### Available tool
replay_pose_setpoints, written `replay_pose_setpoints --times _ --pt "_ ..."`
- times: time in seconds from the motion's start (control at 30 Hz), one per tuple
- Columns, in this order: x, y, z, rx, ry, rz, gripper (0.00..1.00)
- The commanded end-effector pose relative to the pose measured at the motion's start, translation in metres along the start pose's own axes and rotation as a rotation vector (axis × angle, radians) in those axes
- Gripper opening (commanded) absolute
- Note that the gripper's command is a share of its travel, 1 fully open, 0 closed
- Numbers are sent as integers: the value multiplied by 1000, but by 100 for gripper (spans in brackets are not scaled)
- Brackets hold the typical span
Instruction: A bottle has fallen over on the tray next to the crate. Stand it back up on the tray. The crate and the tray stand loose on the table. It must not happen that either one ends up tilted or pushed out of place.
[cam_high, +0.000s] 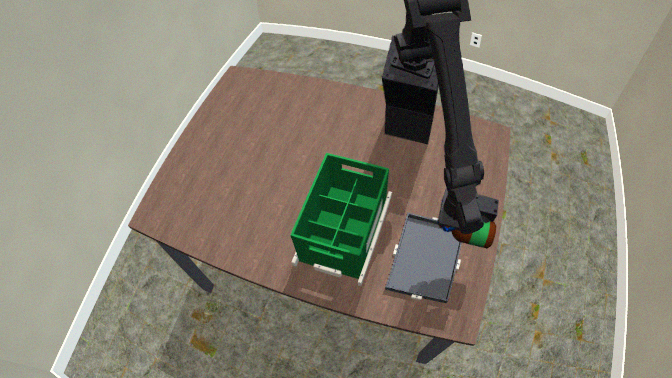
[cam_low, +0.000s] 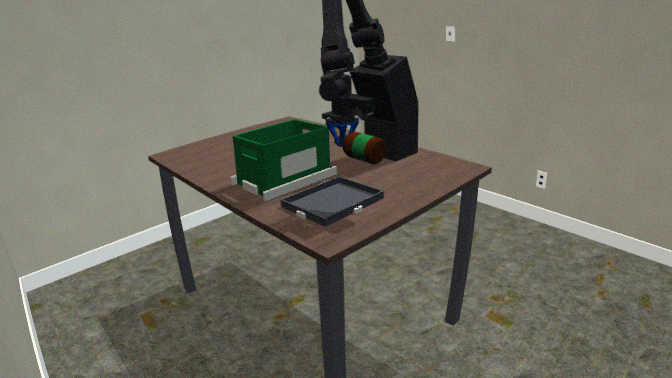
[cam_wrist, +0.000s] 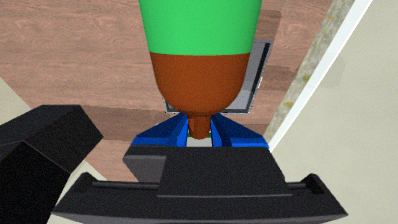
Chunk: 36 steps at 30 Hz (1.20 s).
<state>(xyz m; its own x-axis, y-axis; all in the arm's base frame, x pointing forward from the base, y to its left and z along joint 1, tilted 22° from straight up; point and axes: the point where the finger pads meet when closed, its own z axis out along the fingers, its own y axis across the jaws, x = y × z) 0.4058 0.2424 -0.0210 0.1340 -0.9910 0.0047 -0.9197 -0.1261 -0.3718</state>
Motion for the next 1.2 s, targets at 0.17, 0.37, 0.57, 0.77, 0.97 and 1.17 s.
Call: replay_pose_setpoints --times 0.17,0.37,0.57,0.77,0.97,1.17 --pt "-7 -7 -15 23 -18 -17 0" --pt "-7 -7 -15 23 -18 -17 0" --pt "-7 -7 -15 23 -18 -42 0" --pt "-7 -7 -15 23 -18 -88 0" --pt "-7 -7 -15 24 -16 -183 0" --pt "-7 -7 -15 25 -16 -258 0"
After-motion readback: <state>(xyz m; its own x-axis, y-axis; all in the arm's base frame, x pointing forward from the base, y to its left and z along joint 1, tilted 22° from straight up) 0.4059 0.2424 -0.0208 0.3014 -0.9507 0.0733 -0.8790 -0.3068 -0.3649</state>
